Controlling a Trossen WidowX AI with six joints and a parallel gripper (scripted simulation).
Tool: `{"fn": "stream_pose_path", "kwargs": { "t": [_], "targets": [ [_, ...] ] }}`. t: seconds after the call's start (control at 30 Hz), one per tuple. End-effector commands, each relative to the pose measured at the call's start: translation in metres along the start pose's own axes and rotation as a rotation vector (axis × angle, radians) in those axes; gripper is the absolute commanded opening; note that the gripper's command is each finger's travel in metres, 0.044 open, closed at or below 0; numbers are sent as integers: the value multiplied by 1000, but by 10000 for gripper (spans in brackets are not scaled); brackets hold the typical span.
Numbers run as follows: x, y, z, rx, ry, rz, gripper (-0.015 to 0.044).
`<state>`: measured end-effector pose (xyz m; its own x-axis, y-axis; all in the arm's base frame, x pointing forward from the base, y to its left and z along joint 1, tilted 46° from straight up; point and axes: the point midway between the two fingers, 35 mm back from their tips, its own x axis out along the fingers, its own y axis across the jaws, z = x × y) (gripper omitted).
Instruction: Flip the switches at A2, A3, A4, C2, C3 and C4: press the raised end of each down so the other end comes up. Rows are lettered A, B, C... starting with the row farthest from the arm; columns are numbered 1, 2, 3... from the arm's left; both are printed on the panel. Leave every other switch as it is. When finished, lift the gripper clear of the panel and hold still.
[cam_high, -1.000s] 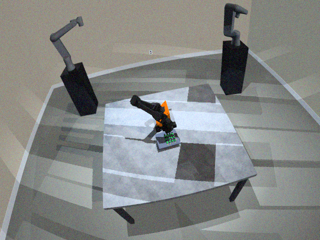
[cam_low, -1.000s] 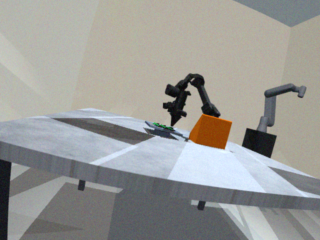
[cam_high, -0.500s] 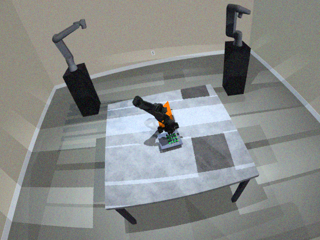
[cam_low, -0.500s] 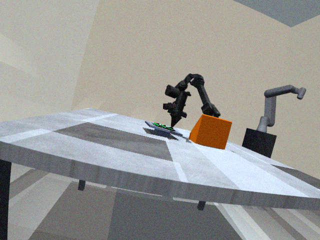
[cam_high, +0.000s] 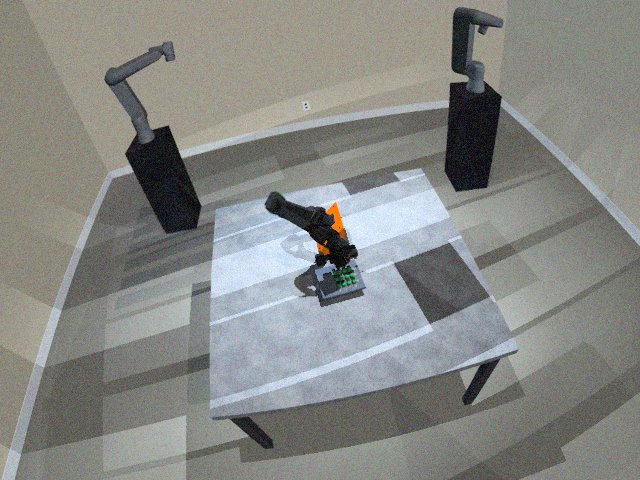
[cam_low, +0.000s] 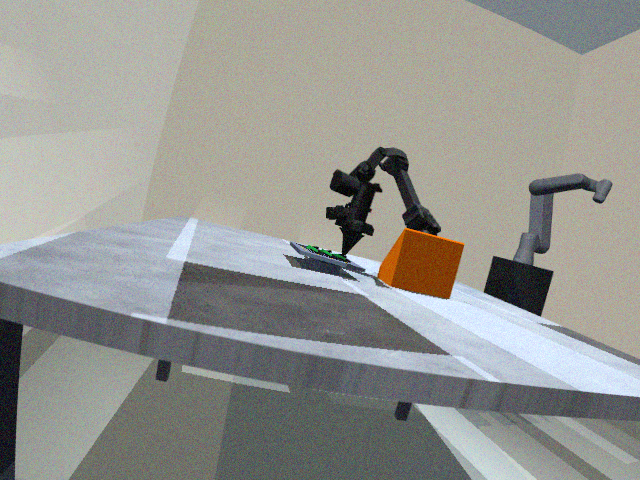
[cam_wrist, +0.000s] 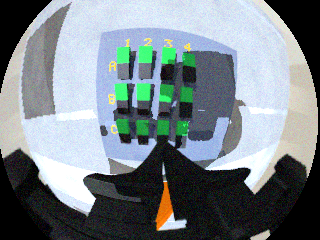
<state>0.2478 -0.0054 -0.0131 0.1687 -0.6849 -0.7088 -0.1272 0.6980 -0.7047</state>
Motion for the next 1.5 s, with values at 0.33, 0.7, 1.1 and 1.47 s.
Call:
{"fn": "stream_pose_path", "kwargs": {
  "t": [0.33, 0.7, 1.1, 1.47],
  "targets": [
    [3, -1, -2, -7, 2, -6, 0],
    [4, -1, -2, -7, 2, -6, 0],
    [6, -1, -2, -7, 2, -6, 0],
    [7, -1, -2, -7, 2, -6, 0]
  ]
}}
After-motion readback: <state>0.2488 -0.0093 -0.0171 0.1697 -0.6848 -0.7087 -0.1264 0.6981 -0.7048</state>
